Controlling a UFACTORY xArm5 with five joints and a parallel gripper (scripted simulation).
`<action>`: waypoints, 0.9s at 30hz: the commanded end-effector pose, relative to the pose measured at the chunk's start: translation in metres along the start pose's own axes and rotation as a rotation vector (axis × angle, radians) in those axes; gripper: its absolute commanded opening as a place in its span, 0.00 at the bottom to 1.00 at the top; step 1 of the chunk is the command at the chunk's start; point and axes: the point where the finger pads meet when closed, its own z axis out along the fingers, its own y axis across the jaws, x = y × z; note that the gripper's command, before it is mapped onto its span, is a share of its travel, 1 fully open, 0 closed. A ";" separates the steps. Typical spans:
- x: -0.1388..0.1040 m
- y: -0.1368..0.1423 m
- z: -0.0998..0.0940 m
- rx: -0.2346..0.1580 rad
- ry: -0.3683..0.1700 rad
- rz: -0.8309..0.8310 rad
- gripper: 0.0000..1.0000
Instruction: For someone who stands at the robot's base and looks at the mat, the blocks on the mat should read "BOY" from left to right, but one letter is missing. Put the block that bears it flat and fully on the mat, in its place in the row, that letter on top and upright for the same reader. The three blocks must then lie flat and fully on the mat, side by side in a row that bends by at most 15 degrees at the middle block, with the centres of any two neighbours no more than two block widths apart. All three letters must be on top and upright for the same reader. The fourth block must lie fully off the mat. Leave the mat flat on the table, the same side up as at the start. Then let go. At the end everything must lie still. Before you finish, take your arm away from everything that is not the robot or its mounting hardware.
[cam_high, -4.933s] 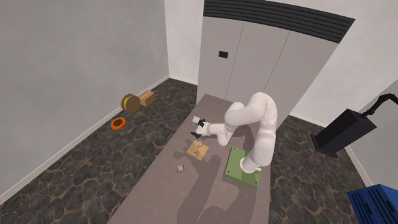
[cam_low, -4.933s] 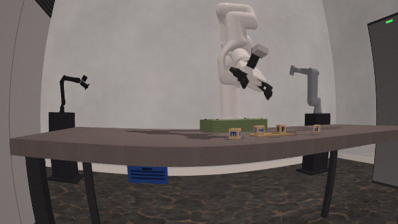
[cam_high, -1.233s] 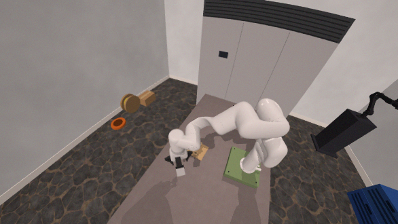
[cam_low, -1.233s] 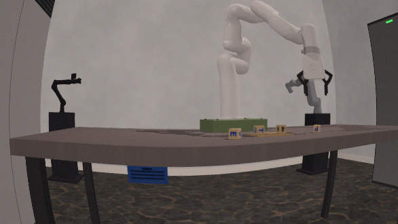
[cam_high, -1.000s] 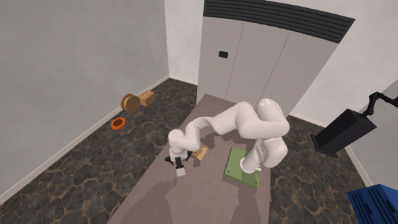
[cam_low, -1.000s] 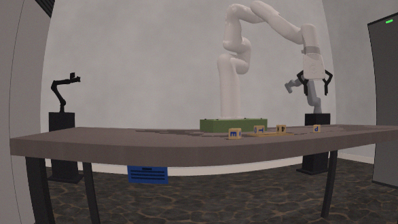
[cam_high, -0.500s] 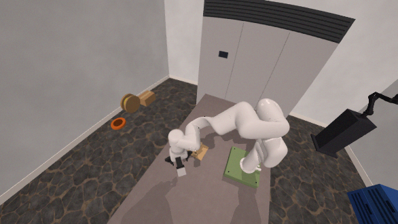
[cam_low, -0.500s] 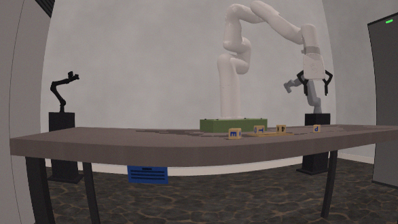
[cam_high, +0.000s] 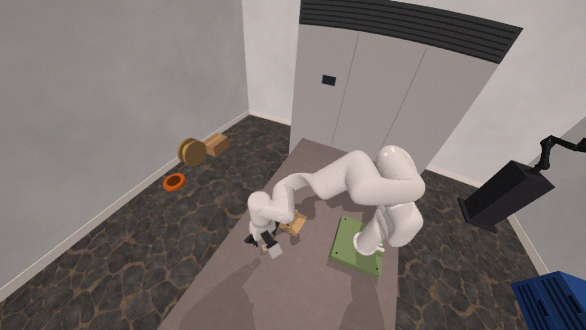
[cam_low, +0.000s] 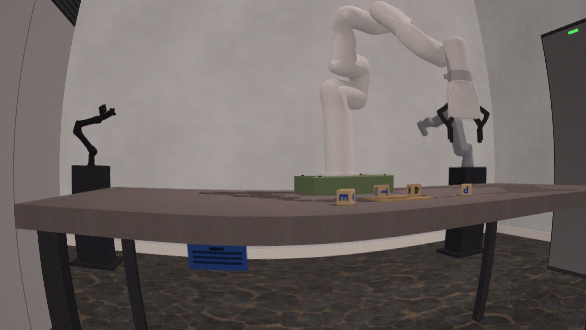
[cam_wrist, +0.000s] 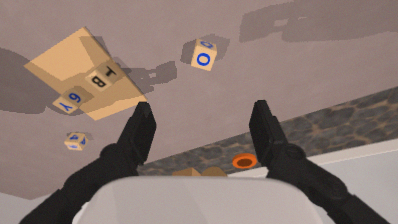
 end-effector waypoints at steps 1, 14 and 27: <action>-0.001 0.001 0.000 -0.003 -0.003 -0.140 1.00; -0.001 0.001 0.004 -0.003 -0.003 -0.409 1.00; -0.001 0.002 0.008 -0.002 -0.004 -0.679 1.00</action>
